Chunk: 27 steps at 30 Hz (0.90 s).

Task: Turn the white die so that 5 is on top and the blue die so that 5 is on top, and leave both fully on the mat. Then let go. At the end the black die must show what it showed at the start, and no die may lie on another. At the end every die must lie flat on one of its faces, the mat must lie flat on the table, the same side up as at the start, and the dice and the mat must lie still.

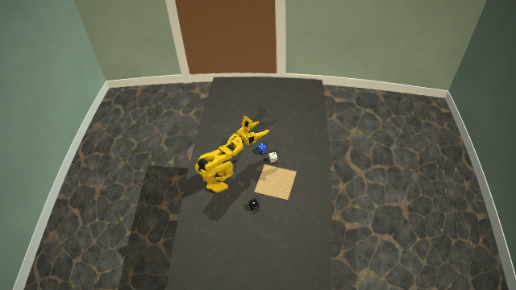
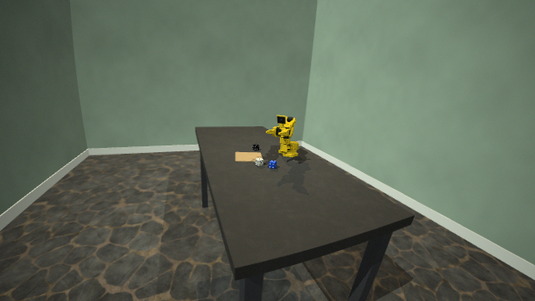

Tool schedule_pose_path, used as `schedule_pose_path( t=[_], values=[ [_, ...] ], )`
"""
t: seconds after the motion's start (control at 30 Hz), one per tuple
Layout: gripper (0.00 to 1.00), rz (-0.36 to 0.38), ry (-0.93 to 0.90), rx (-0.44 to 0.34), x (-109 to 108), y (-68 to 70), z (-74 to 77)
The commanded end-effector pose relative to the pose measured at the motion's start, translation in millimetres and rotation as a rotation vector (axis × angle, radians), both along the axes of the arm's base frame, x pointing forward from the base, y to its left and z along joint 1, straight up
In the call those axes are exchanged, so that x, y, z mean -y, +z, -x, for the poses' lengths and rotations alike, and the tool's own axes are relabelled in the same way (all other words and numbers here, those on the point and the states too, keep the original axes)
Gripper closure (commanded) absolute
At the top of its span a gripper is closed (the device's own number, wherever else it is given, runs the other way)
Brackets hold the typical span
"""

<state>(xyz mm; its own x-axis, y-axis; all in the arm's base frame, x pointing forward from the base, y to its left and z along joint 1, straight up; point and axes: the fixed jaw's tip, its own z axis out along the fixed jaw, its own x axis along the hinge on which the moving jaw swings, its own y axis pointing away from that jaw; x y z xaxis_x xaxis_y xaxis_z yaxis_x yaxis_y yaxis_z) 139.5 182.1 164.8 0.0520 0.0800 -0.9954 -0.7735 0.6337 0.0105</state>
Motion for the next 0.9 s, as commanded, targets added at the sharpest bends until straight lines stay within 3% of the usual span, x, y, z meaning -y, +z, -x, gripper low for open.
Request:
schedule_pose_path(
  t=[0.0, 0.5, 0.87],
  values=[
    [0.65, -0.029, -0.009, 0.031, 1, 11.3, -1.3],
    [0.65, 0.021, -0.005, -0.016, -4, 11.4, -5.3],
    [0.65, 0.171, 0.003, -0.156, -18, 10.6, -13.8]
  ],
)
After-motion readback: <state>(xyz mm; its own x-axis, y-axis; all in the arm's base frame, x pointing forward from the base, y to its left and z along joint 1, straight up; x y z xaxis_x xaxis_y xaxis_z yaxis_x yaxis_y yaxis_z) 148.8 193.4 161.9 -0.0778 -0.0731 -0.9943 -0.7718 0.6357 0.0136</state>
